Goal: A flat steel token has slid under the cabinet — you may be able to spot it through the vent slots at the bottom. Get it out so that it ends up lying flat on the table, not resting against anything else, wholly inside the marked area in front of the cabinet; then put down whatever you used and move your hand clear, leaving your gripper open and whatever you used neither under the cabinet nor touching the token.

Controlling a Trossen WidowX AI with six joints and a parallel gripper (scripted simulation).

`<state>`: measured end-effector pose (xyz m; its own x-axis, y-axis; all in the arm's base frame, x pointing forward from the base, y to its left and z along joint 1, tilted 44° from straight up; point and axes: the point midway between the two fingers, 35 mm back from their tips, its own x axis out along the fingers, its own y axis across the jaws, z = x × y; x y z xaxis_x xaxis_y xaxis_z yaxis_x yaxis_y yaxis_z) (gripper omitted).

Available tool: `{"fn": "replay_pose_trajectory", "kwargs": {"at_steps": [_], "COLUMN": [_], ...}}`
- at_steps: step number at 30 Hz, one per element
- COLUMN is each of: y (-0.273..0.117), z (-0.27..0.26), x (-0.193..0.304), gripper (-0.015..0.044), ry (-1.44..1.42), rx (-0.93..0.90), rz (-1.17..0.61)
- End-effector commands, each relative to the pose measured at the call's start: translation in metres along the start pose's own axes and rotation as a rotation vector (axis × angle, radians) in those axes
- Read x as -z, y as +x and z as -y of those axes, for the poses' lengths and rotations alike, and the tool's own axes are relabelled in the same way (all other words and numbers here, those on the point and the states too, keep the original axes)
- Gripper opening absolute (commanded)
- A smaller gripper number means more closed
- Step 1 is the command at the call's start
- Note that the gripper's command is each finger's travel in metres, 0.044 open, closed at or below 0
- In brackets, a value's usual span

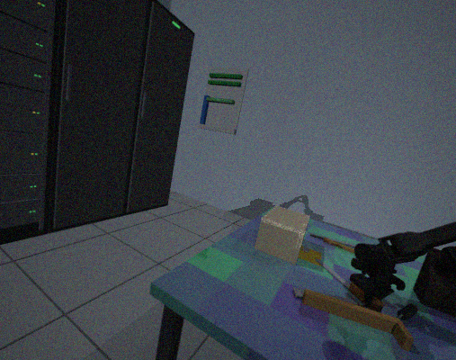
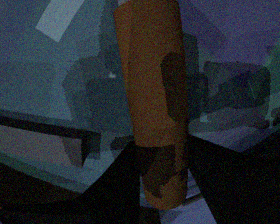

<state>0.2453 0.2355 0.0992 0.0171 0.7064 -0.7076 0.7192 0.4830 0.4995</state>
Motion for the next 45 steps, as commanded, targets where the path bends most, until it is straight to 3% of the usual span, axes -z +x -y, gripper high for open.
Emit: {"fn": "replay_pose_trajectory", "kwargs": {"at_steps": [1, 45], "y": [-0.002, -0.003], "z": [-0.006, -0.045], "x": [0.001, 0.021], "gripper": [0.0, 0.0], "ry": [0.002, 0.008], "rx": [-0.007, -0.01], "rz": [0.003, 0.002]}}
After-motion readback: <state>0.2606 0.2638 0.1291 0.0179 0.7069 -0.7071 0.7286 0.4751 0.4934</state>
